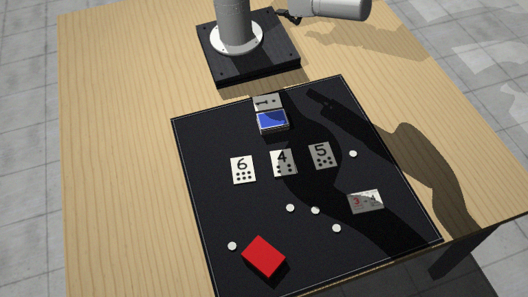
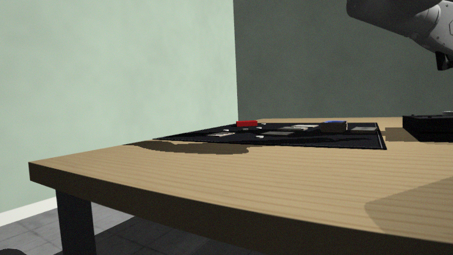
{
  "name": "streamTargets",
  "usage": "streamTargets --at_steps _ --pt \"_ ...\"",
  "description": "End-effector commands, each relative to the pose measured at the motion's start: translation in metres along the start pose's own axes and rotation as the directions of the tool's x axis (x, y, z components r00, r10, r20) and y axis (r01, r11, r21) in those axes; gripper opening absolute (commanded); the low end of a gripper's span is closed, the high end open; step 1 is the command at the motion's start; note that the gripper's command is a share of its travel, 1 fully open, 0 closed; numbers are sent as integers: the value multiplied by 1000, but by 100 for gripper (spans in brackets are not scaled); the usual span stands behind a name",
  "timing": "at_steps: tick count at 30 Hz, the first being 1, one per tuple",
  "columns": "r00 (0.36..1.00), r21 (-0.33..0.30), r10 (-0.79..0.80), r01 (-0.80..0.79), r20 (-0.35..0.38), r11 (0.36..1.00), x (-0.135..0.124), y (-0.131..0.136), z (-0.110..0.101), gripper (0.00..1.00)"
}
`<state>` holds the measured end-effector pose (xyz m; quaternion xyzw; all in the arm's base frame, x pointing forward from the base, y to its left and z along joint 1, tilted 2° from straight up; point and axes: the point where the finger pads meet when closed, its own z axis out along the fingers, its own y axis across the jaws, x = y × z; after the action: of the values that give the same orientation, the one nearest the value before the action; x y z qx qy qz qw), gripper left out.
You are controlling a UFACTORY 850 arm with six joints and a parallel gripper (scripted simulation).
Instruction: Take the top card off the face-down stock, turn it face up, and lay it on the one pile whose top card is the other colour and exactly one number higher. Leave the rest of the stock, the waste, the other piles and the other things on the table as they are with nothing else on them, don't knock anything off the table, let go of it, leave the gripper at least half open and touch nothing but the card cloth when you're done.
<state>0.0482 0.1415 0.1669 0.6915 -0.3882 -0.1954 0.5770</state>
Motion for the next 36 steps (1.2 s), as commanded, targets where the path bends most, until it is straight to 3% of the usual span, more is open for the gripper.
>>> streamTargets --at_steps 1,19,21,24,28,29,31,32,34,36 --pt "1000 1 0 0 0 1000 0 0 0 100" --pt "1000 6 1 -1 3 1000 1 -1 -1 100" --pt "1000 39 7 -8 20 999 6 -9 -4 100" --pt "996 150 29 -41 81 988 24 -36 -14 100" --pt "991 226 44 -72 126 972 38 -55 -22 100" --pt "987 271 53 -93 154 958 47 -66 -28 100" --pt "984 292 57 -105 168 951 52 -72 -30 100" --pt "978 337 65 -130 198 932 62 -83 -36 100" --pt "978 337 65 -130 198 932 62 -83 -36 100" --pt "965 408 78 -178 250 896 80 -101 -46 100"
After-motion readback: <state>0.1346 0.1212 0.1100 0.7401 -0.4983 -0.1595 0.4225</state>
